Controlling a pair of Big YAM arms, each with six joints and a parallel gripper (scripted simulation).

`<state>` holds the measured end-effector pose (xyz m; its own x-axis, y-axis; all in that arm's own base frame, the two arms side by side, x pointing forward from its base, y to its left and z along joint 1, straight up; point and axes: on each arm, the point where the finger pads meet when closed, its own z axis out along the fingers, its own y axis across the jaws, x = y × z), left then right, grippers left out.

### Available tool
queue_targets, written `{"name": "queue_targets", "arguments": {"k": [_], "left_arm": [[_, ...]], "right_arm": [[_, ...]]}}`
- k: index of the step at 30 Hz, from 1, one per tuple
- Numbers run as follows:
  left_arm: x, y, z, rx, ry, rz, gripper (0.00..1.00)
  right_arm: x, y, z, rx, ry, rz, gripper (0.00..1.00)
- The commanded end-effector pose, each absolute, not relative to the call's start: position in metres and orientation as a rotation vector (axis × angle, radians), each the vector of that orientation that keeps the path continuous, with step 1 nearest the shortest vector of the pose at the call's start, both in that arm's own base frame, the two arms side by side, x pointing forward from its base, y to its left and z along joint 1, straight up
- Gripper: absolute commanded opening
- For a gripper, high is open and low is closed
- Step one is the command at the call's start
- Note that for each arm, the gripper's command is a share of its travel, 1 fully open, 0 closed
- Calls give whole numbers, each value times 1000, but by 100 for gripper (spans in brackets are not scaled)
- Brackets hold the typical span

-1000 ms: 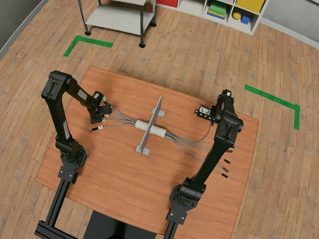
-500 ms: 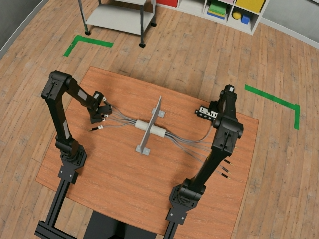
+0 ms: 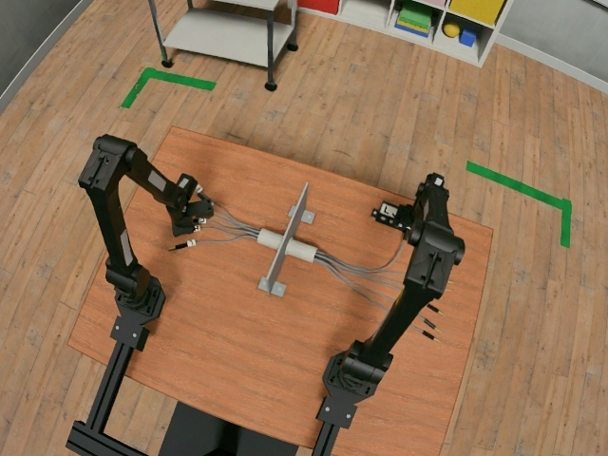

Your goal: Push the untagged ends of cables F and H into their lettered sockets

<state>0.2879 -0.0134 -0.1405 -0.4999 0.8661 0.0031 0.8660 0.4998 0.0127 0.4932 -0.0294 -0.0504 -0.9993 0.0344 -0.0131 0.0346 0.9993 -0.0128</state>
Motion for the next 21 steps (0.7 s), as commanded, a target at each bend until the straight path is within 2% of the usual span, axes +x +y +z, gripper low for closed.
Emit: {"name": "queue_targets", "arguments": {"k": [1,13,21], "left_arm": [[289,-14,-142,1573,2713,17,5],[289,-14,-142,1573,2713,17,5],[289,-14,-142,1573,2713,17,5]], "right_arm": [[492,-46,-25,151,3023,-39,100],[383,-130,39,435,2625,-156,100],[348,-155,58,516,2496,-192,100]]}}
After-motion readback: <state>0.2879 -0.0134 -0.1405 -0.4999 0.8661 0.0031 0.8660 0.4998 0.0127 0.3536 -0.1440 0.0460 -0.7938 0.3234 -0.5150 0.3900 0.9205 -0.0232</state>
